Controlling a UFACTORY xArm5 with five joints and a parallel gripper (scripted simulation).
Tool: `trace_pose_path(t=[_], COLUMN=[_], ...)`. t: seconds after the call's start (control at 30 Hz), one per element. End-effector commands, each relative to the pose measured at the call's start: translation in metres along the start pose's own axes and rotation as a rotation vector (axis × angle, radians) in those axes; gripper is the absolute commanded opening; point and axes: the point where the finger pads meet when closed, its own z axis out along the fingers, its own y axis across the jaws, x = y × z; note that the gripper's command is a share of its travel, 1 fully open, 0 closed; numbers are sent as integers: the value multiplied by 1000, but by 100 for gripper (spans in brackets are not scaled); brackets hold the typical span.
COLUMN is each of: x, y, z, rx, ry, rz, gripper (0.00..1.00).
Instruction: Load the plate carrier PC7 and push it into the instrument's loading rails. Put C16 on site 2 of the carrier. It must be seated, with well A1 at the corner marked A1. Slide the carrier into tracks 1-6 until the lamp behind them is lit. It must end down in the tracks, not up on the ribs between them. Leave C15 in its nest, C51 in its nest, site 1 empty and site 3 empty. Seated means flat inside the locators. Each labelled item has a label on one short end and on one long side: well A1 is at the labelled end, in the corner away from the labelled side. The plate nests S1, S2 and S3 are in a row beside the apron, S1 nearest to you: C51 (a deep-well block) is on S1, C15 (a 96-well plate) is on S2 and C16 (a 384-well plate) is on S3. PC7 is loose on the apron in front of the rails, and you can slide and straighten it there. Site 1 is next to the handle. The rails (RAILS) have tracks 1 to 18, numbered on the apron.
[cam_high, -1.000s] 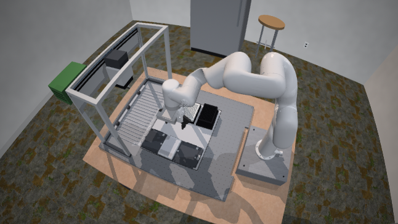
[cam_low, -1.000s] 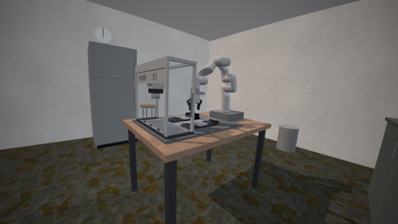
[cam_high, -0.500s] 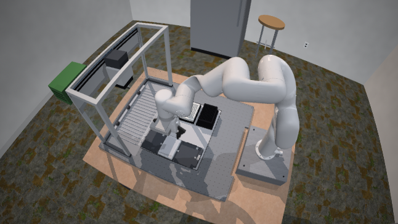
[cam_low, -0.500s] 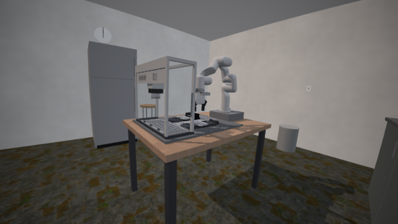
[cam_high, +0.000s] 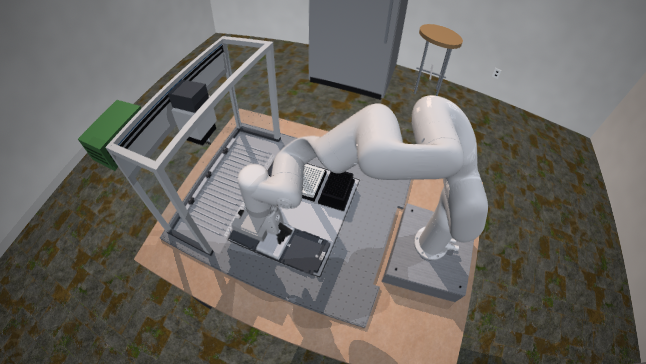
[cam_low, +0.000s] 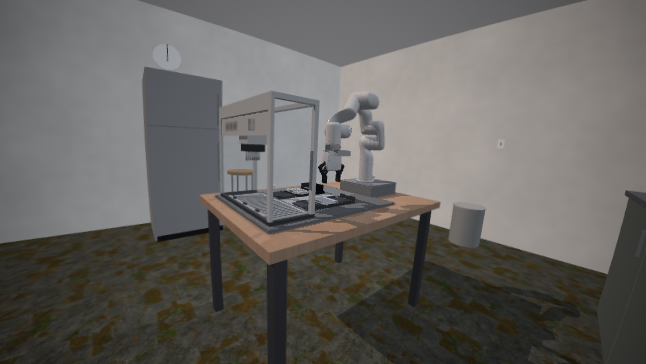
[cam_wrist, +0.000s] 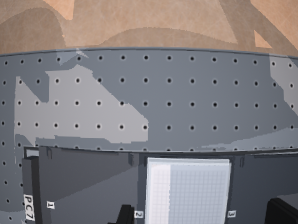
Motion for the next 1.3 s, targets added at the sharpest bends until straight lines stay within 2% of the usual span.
trace_pose_path(t=[0.0,0.2,0.3,0.87,1.27], x=[23,53,58,58,58], y=[2,2,2,2,2], z=[-1,-1,-1,-1,19], rx=[-2,-2,-2,-2,-1], ry=[2,2,2,2,2], rz=[0,0,0,0,0], gripper=[100,100,100,100,100])
